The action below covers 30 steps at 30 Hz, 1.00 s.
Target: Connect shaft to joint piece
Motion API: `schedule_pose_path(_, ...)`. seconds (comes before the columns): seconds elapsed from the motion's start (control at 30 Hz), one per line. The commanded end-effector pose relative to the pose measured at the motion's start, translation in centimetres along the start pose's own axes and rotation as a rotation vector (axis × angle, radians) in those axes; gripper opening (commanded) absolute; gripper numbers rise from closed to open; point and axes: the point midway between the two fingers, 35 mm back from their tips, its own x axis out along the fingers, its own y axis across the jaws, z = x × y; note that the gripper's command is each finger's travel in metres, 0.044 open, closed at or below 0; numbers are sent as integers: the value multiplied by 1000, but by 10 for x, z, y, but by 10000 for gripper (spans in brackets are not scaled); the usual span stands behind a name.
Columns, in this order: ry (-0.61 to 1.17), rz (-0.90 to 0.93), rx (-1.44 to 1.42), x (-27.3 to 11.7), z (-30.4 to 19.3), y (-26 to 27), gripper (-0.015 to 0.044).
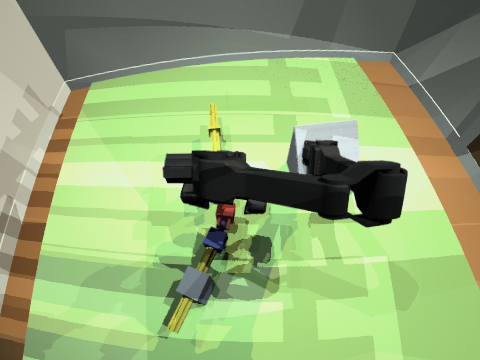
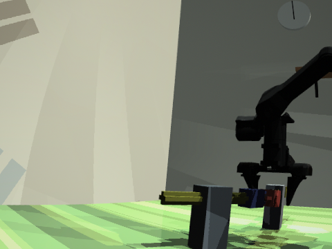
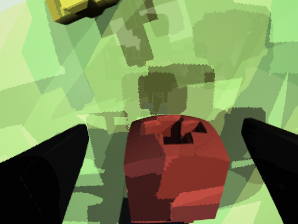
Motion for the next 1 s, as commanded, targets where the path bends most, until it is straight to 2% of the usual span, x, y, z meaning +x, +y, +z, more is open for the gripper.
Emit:
schedule_pose_path(0.0,3,-4,6,7,-1,-1,440)
schedule_pose_path(0.43,4,-5,6,25,-1,-1,440)
schedule_pose_path(0.77,4,-5,6,25,-1,-1,182)
schedule_pose_path(0.97,4,-5,6,25,-1,-1,182)
